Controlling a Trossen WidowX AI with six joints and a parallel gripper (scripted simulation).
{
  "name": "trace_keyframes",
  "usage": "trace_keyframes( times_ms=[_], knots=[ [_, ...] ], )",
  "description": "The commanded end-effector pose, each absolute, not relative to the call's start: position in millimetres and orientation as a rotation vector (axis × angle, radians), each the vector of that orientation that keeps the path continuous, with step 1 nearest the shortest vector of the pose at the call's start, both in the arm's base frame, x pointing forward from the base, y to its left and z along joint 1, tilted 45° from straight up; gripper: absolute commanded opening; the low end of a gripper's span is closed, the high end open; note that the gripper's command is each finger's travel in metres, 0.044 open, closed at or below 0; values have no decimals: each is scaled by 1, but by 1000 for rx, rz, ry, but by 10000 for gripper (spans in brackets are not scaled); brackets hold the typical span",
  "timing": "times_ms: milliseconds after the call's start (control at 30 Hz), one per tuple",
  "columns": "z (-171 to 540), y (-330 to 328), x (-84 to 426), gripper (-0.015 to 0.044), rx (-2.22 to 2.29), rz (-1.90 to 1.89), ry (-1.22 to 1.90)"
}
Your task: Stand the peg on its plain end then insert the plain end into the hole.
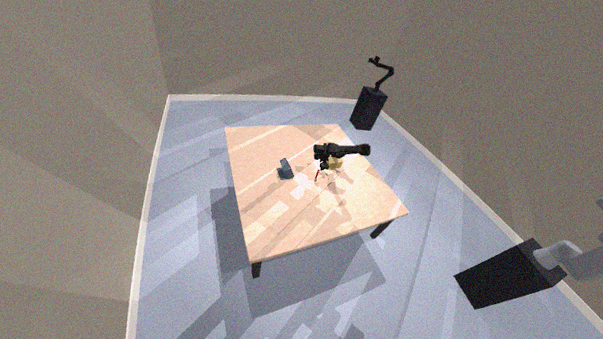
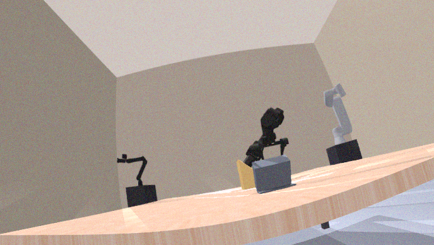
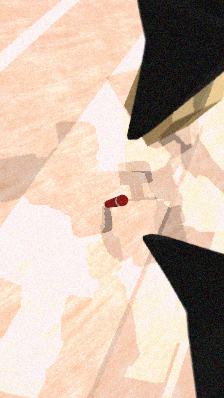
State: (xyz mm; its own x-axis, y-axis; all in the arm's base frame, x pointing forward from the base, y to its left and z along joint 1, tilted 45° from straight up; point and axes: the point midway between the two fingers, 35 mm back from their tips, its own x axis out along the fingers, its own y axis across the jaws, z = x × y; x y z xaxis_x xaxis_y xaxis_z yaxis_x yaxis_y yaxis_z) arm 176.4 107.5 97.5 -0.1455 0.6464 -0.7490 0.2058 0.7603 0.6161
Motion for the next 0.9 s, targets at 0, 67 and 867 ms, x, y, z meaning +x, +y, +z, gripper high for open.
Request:
trace_keyframes(
  times_ms=[0,67,867],
  knots=[
    [103,108,183,440,733,488,1699],
    [103,108,183,440,733,488,1699],
    [80,130,180,440,761,453,1712]
  ],
)
